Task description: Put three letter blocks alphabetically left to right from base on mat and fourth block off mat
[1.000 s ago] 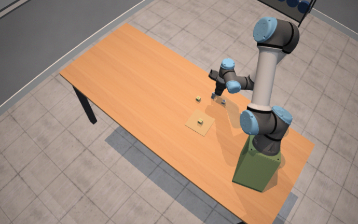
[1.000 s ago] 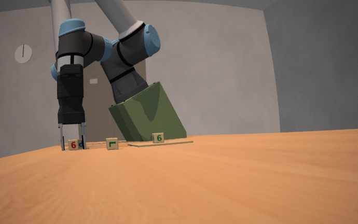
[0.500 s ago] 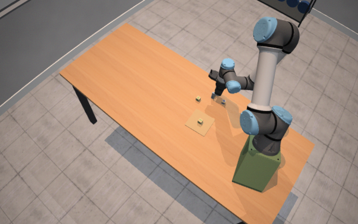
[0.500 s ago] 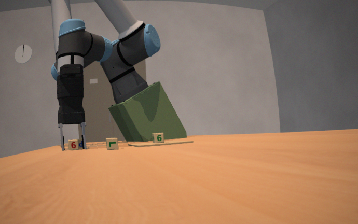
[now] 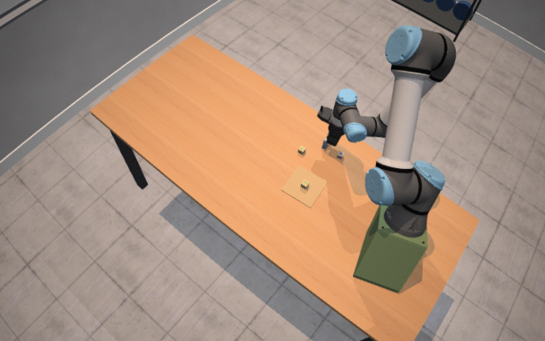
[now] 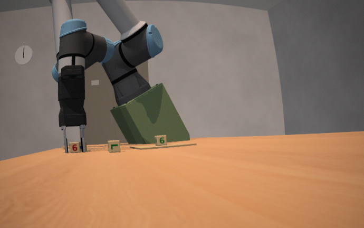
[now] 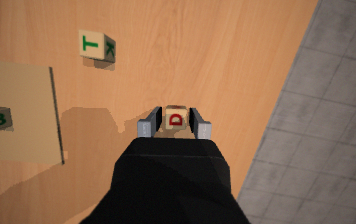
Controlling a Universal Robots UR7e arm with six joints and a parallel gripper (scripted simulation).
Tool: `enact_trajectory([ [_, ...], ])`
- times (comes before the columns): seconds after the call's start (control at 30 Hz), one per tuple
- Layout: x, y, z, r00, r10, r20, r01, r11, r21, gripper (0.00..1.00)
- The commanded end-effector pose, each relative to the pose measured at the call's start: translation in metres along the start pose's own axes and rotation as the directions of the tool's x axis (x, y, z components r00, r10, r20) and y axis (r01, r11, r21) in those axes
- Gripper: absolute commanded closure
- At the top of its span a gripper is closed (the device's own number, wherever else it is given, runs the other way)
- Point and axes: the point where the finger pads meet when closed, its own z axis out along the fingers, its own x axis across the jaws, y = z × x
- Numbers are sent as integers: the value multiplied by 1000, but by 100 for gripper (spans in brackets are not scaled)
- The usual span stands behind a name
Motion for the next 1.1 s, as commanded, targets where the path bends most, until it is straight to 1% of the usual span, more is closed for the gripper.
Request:
enact_trajectory([
  [0.0,2,-1,-1,1000,1,-3,-1,1000,3,21],
  [0.27,2,-1,-1,1000,1,-3,-1,1000,3,21],
  [0.3,2,-1,-1,1000,1,-3,-1,1000,3,51],
  [1.07,2,-1,-1,1000,1,-3,-1,1000,3,51],
])
